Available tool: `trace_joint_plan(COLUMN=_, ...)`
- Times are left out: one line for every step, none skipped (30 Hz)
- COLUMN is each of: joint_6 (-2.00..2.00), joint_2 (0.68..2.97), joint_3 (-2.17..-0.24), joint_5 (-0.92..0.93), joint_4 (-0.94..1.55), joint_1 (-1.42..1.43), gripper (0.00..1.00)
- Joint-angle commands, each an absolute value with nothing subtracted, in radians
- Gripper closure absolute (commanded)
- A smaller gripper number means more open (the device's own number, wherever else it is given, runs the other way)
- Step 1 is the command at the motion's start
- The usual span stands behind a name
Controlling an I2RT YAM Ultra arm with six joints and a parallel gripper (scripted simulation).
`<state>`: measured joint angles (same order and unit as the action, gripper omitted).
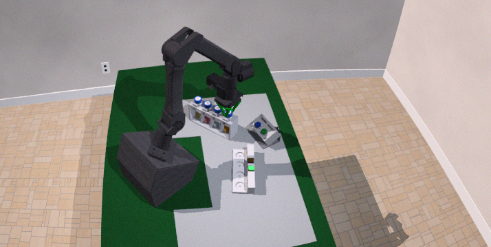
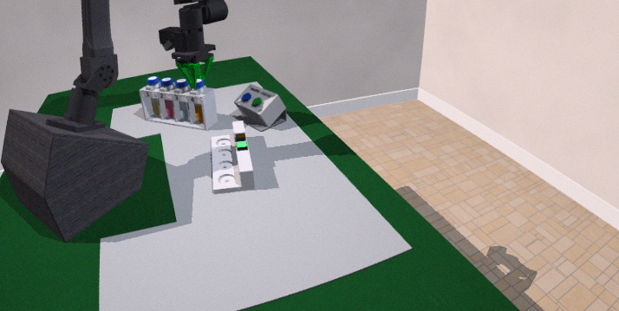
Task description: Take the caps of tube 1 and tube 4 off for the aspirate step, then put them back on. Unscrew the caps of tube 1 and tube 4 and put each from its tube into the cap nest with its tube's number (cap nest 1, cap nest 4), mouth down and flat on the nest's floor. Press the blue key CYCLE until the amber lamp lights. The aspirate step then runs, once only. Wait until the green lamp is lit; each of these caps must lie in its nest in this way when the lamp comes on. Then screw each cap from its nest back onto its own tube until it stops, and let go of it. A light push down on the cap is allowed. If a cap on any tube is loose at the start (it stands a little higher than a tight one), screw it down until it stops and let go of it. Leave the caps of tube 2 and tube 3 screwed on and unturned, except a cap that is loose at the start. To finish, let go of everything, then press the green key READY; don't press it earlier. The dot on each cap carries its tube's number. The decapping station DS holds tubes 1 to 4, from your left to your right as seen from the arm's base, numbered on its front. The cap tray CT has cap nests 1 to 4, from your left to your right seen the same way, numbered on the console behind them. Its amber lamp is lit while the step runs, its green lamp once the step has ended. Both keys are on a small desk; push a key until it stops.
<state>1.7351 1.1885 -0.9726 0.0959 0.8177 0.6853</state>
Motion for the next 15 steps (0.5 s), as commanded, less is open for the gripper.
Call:
trace_joint_plan(joint_6=1.746, joint_2=1.182, joint_3=-0.978, joint_5=0.098, joint_4=0.819, joint_1=0.684, gripper=1.0)
trace_joint_plan(joint_6=1.746, joint_2=1.182, joint_3=-0.978, joint_5=0.098, joint_4=0.819, joint_1=0.684, gripper=1.0)
trace_joint_plan(joint_6=1.746, joint_2=1.182, joint_3=-0.977, joint_5=0.097, joint_4=0.819, joint_1=0.685, gripper=1.0)
trace_joint_plan(joint_6=1.746, joint_2=1.182, joint_3=-0.977, joint_5=0.097, joint_4=0.819, joint_1=0.684, gripper=1.0)
trace_joint_plan(joint_6=1.746, joint_2=1.182, joint_3=-0.977, joint_5=0.098, joint_4=0.819, joint_1=0.684, gripper=1.0)
trace_joint_plan(joint_6=1.746, joint_2=1.182, joint_3=-0.977, joint_5=0.098, joint_4=0.819, joint_1=0.684, gripper=1.0)
trace_joint_plan(joint_6=1.746, joint_2=1.182, joint_3=-0.977, joint_5=0.098, joint_4=0.819, joint_1=0.684, gripper=1.0)
trace_joint_plan(joint_6=1.746, joint_2=1.182, joint_3=-0.977, joint_5=0.098, joint_4=0.819, joint_1=0.684, gripper=1.0)
trace_joint_plan(joint_6=1.746, joint_2=1.182, joint_3=-0.977, joint_5=0.098, joint_4=0.819, joint_1=0.684, gripper=1.0)
trace_joint_plan(joint_6=1.746, joint_2=1.182, joint_3=-0.977, joint_5=0.098, joint_4=0.819, joint_1=0.684, gripper=1.0)
trace_joint_plan(joint_6=1.696, joint_2=1.182, joint_3=-0.978, joint_5=0.098, joint_4=0.819, joint_1=0.684, gripper=1.0)
trace_joint_plan(joint_6=1.646, joint_2=1.182, joint_3=-0.977, joint_5=0.098, joint_4=0.819, joint_1=0.684, gripper=1.0)
trace_joint_plan(joint_6=1.596, joint_2=1.182, joint_3=-0.977, joint_5=0.098, joint_4=0.819, joint_1=0.684, gripper=1.0)
trace_joint_plan(joint_6=1.546, joint_2=1.182, joint_3=-0.977, joint_5=0.098, joint_4=0.819, joint_1=0.684, gripper=1.0)
trace_joint_plan(joint_6=1.496, joint_2=1.182, joint_3=-0.977, joint_5=0.098, joint_4=0.818, joint_1=0.684, gripper=1.0)
